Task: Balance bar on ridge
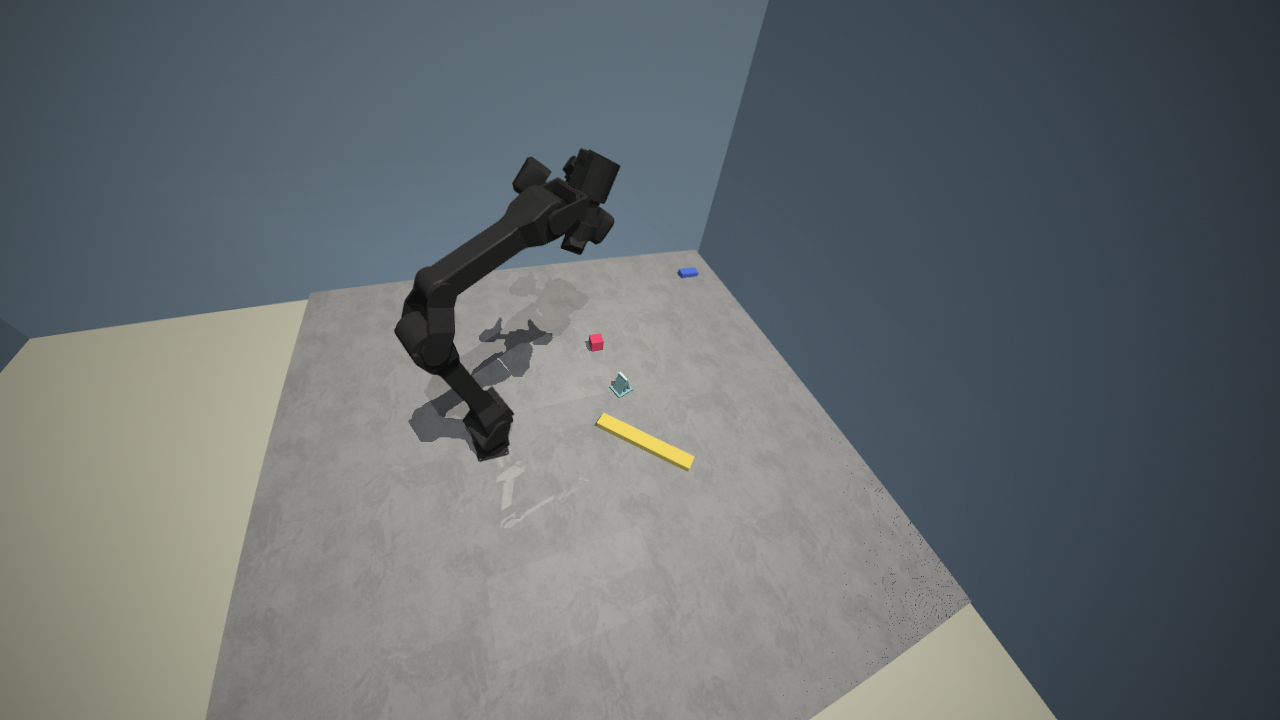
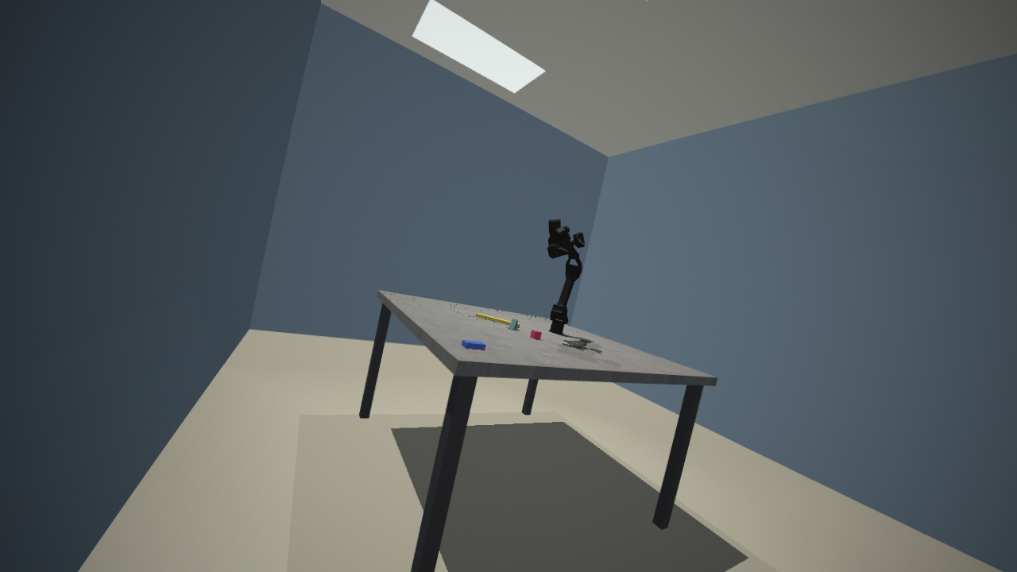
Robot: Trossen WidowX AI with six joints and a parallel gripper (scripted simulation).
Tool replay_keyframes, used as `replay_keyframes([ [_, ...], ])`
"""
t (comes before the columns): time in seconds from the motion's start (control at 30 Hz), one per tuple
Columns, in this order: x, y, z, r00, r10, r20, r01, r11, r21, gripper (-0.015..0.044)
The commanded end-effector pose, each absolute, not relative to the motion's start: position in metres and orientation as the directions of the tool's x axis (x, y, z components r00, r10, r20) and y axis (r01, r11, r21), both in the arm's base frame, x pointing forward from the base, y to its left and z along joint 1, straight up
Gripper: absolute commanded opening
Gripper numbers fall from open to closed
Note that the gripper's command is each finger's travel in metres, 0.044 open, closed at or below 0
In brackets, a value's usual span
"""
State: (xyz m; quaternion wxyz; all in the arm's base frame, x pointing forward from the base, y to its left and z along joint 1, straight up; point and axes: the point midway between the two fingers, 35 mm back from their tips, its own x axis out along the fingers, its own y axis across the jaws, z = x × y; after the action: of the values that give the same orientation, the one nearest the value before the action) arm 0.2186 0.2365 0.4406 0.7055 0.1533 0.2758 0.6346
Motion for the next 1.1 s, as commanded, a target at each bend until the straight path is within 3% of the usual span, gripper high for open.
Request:
replay_keyframes([
  [0.0,0.22,0.236,0.439,0.048,0.979,-0.198,-0.807,0.155,0.57,0.0374],
  [0.1,0.243,0.229,0.421,0.124,0.961,-0.249,-0.749,0.255,0.612,0.0315],
  [0.57,0.338,0.147,0.305,0.413,0.696,-0.587,-0.24,0.705,0.667,0.0315],
  [0.8,0.358,0.091,0.247,0.426,0.501,-0.753,0.073,0.811,0.581,0.0315],
  [1.07,0.355,0.021,0.186,0.327,0.269,-0.906,0.408,0.824,0.392,0.0315],
])
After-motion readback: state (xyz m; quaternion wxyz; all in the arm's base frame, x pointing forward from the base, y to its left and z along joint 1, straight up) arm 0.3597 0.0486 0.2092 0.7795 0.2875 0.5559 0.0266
